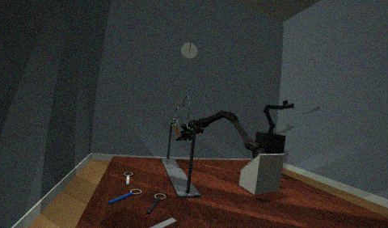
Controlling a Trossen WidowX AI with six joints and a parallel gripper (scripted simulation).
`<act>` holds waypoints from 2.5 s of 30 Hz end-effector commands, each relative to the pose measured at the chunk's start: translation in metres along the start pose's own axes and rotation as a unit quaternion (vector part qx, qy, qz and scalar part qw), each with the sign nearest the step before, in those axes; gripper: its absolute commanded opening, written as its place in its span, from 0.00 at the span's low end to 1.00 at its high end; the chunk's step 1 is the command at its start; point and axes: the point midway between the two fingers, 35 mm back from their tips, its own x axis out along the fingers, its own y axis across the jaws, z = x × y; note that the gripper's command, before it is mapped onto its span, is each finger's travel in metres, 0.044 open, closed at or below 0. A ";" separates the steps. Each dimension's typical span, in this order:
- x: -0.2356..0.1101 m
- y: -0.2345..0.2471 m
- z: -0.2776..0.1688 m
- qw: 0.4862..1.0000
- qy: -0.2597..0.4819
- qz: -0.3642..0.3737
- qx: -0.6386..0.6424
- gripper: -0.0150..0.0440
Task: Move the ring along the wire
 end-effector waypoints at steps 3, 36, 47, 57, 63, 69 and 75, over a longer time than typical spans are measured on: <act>-0.002 0.016 0.000 0.999 0.006 0.019 0.036 0.00; -0.021 0.114 0.036 0.923 0.002 0.186 0.337 0.00; -0.034 0.136 0.060 0.872 0.001 0.236 0.429 0.00; -0.047 0.148 0.084 0.819 0.000 0.276 0.502 0.00; -0.054 0.153 0.096 0.790 0.000 0.295 0.538 0.00; -0.060 0.155 0.108 0.763 0.000 0.311 0.566 0.00; -0.065 0.157 0.117 0.741 0.000 0.323 0.589 0.00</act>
